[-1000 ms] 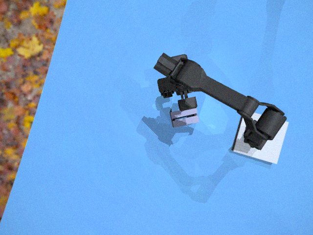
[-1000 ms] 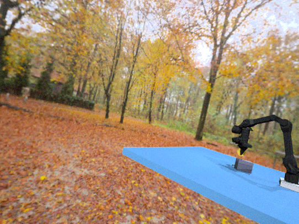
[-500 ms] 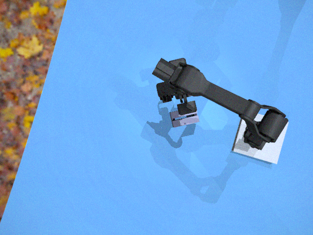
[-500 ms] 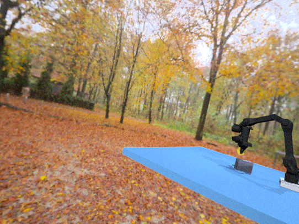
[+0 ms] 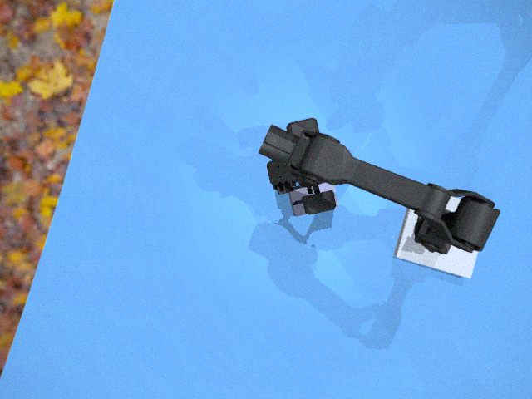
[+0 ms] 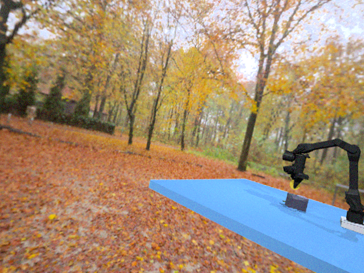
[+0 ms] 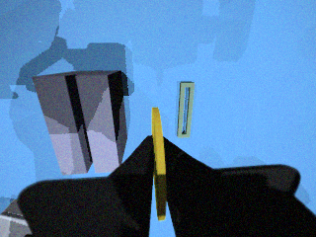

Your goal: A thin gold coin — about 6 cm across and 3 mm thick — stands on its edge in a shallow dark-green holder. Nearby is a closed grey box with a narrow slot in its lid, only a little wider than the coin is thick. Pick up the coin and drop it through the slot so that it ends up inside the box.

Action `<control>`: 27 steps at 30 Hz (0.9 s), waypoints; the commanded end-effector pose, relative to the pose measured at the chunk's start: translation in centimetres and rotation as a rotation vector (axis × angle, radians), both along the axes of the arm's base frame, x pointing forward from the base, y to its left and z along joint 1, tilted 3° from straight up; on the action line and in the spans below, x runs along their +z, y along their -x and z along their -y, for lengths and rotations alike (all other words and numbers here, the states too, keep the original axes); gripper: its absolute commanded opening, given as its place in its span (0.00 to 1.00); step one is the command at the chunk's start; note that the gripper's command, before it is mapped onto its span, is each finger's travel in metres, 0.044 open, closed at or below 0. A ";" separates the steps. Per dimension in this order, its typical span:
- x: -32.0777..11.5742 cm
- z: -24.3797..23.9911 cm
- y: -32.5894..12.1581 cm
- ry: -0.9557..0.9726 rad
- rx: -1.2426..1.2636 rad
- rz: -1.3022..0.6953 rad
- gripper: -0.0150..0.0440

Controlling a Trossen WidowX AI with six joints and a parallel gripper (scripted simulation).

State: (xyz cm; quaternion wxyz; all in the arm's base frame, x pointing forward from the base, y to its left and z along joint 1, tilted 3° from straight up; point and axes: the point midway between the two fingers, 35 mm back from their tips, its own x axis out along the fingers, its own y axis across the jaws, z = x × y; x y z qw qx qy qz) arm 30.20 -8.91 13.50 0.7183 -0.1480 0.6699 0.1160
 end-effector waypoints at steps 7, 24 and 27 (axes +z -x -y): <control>-0.2 -2.2 0.9 0.001 -0.003 -0.001 0.25; -0.6 -5.9 2.7 -0.003 -0.002 -0.002 0.25; -0.6 -6.0 2.7 -0.003 -0.001 -0.003 0.26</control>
